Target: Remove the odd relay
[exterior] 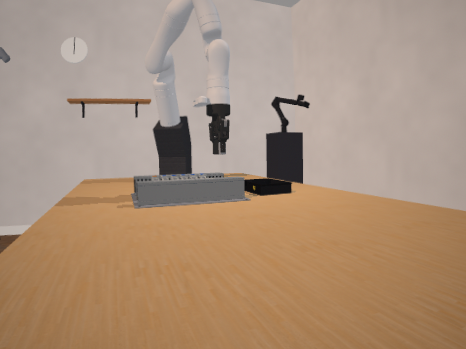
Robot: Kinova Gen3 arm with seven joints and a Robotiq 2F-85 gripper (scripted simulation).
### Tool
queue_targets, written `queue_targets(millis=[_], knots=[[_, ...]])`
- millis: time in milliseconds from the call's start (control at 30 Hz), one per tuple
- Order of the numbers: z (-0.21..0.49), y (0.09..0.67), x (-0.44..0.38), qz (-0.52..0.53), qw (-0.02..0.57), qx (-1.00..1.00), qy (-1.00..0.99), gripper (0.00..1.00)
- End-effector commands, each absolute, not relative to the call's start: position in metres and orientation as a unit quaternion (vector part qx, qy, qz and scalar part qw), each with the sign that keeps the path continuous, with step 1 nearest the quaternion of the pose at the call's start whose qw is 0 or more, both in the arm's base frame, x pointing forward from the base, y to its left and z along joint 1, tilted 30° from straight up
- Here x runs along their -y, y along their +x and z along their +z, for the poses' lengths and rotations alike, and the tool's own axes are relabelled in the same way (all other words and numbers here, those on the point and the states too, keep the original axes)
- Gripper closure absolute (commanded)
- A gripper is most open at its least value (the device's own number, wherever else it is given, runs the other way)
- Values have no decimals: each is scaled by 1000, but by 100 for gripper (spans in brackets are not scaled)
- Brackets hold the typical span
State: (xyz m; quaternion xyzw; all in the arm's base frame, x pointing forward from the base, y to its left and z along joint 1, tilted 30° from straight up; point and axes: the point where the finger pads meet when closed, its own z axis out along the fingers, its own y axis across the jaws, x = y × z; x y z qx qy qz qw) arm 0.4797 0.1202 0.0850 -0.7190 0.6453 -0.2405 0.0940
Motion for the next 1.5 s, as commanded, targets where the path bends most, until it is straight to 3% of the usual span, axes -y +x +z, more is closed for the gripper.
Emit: queue_targets(millis=[0,1467], knots=[[85,480,-120,-240,94,-648,-717,39],[122,491,67,-240,94,-648,-717,39]])
